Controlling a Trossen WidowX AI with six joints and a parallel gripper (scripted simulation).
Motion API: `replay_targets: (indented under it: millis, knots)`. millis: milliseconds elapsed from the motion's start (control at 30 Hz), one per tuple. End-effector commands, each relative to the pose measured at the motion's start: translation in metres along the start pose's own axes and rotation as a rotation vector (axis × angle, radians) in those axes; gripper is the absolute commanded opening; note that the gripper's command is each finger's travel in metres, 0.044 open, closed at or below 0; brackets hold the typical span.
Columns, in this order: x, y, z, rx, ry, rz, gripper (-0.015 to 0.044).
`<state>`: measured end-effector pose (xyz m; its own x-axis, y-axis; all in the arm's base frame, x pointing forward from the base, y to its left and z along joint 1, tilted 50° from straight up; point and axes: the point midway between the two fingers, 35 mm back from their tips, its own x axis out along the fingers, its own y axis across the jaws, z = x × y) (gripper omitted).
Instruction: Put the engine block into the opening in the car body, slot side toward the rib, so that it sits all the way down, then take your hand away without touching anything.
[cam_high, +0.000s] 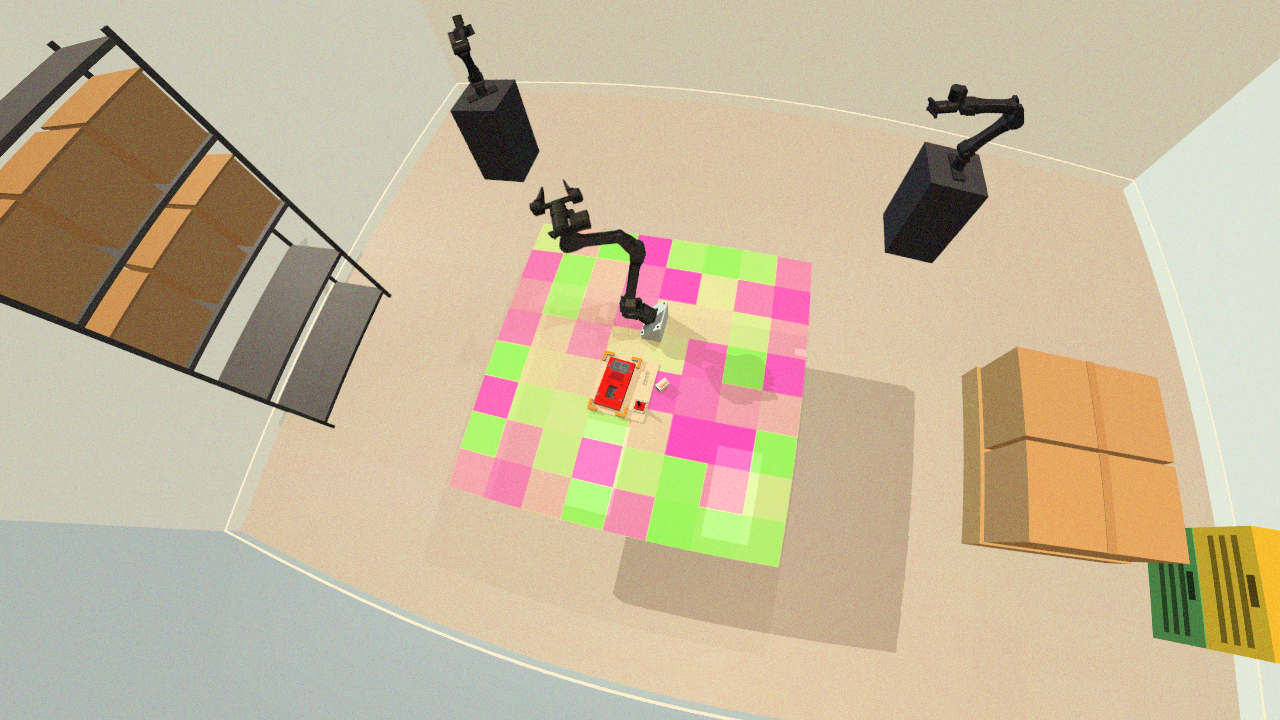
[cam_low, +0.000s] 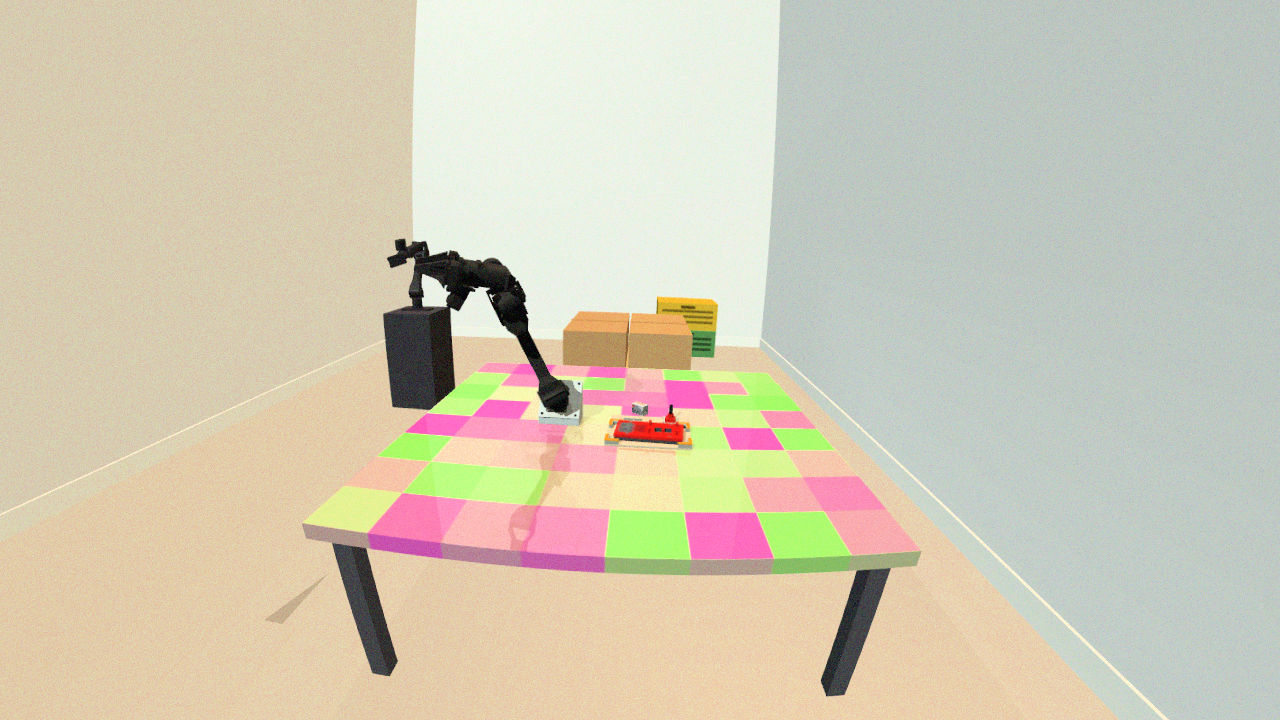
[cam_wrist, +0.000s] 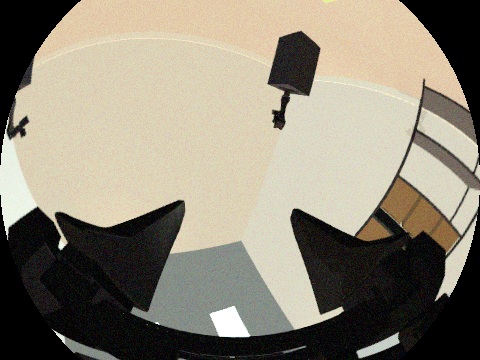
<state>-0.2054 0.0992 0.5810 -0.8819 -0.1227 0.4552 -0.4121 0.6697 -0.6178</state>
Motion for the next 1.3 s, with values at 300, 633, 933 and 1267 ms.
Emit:
replay_targets:
  millis: [300,633,933,1267]
  knots:
    - [-0.004,-0.070,0.022,-0.057,-0.033,-0.180,0.0440]
    - [-0.043,-0.181,0.059,-0.132,-0.081,-0.494,0.0440]
    - [-0.092,-0.232,0.092,-0.239,-0.076,-0.653,0.0440]
    - [-0.141,-0.277,0.110,-0.350,-0.049,-0.847,0.0440]
